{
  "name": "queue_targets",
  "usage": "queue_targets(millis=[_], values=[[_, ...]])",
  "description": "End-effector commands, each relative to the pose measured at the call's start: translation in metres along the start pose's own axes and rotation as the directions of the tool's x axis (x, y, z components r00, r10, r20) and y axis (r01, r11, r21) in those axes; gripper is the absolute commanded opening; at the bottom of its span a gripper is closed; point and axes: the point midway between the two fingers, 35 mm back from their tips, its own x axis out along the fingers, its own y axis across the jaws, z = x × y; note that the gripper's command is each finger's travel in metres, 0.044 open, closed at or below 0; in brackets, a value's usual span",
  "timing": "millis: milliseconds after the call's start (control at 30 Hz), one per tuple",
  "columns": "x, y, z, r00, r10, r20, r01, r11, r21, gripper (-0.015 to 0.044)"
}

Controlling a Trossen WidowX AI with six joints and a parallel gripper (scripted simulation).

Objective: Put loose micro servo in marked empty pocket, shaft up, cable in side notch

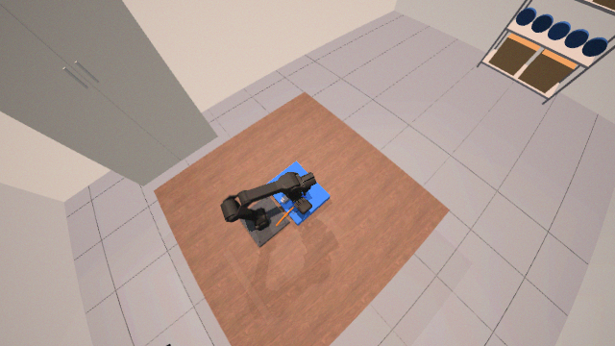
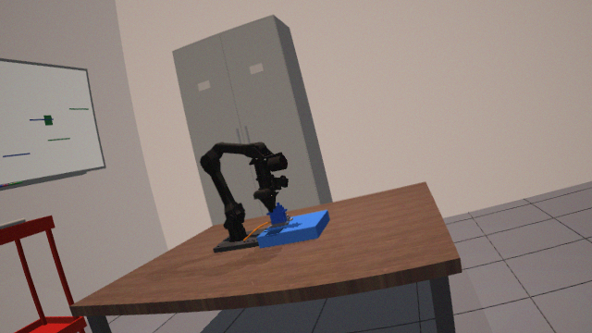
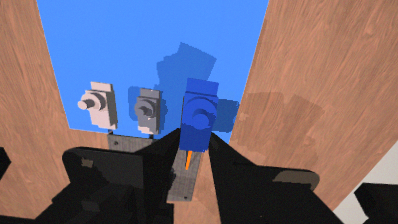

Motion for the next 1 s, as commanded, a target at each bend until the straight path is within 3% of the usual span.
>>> queue_targets(millis=[0,967], values=[[0.000,0.001,-0.022,1.000,0.002,0.002,-0.002,1.000,-0.002,0.0000],[0.020,0.001,-0.029,1.000,0.002,0.001,-0.002,1.000,-0.002,0.0000]])
